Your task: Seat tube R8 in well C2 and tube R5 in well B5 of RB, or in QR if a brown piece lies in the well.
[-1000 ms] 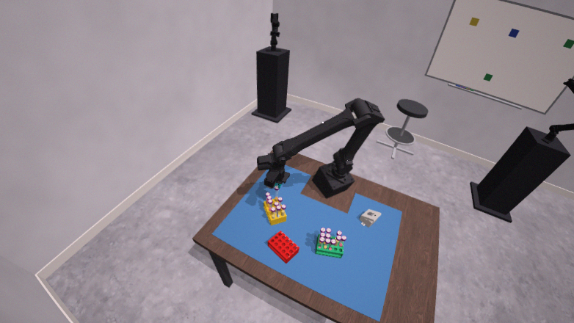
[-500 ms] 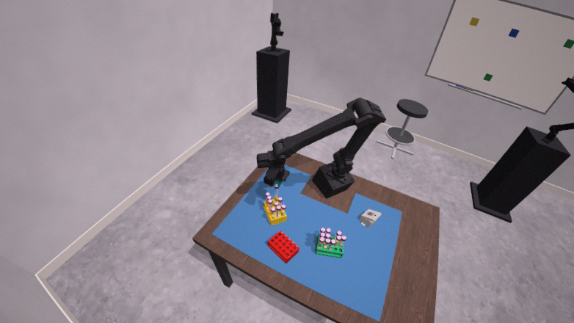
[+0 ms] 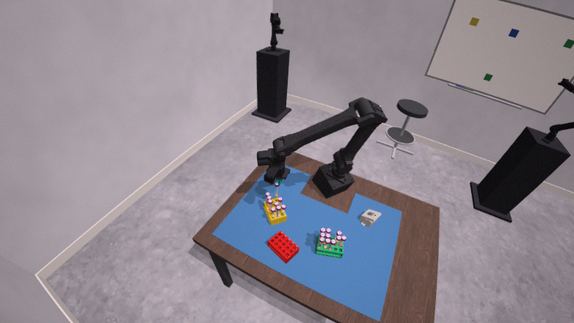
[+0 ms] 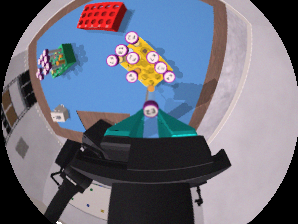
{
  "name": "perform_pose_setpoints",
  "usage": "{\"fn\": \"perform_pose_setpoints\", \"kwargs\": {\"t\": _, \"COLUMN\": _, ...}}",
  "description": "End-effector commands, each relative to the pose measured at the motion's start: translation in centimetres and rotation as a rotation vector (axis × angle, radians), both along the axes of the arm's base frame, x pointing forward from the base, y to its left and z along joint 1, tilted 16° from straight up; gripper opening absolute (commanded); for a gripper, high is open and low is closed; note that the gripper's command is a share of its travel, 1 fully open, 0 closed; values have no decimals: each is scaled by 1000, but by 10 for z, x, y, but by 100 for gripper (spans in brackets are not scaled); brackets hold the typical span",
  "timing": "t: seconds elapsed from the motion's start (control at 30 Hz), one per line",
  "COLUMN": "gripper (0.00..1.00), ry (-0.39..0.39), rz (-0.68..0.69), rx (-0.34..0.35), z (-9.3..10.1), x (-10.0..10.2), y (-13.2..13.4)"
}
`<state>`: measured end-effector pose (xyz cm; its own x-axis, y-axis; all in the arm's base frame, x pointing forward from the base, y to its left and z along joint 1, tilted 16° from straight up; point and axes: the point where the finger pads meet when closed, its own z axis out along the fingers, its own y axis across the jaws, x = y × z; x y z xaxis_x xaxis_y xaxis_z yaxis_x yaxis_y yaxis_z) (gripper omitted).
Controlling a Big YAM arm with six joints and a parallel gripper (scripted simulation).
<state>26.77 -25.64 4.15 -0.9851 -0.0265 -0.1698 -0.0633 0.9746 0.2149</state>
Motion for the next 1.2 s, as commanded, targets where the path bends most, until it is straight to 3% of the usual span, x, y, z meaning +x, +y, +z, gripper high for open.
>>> {"fn": "perform_pose_setpoints", "kwargs": {"t": 0.0, "gripper": 0, "ry": -20, "rz": 4, "rx": -23, "z": 11, "x": -4, "y": -4}}
{"fn": "perform_pose_setpoints", "kwargs": {"t": 0.17, "gripper": 0, "ry": -15, "rz": 6, "rx": -18, "z": 12, "x": -9, "y": 1}}
{"fn": "perform_pose_setpoints", "kwargs": {"t": 0.2, "gripper": 0, "ry": -47, "rz": 3, "rx": -60, "z": 23, "x": 2, "y": -15}}
{"fn": "perform_pose_setpoints", "kwargs": {"t": 0.27, "gripper": 0, "ry": -22, "rz": 1, "rx": -28, "z": 12, "x": -12, "y": 0}}
{"fn": "perform_pose_setpoints", "kwargs": {"t": 0.63, "gripper": 0, "ry": -15, "rz": 2, "rx": -21, "z": 14, "x": -28, "y": 13}}
{"fn": "perform_pose_setpoints", "kwargs": {"t": 0.73, "gripper": 0, "ry": -16, "rz": 6, "rx": -21, "z": 14, "x": -28, "y": 15}}
{"fn": "perform_pose_setpoints", "kwargs": {"t": 0.77, "gripper": 0, "ry": -42, "rz": 15, "rx": -55, "z": 27, "x": -15, "y": 3}}
{"fn": "perform_pose_setpoints", "kwargs": {"t": 0.87, "gripper": 0, "ry": -15, "rz": 2, "rx": -20, "z": 15, "x": -34, "y": 18}}
{"fn": "perform_pose_setpoints", "kwargs": {"t": 0.93, "gripper": 0, "ry": -14, "rz": 7, "rx": -17, "z": 18, "x": -22, "y": 28}}
{"fn": "perform_pose_setpoints", "kwargs": {"t": 1.0, "gripper": 0, "ry": -51, "rz": 7, "rx": -59, "z": 34, "x": -3, "y": 15}}
{"fn": "perform_pose_setpoints", "kwargs": {"t": 1.17, "gripper": 0, "ry": -47, "rz": 7, "rx": -47, "z": 36, "x": 7, "y": 31}}
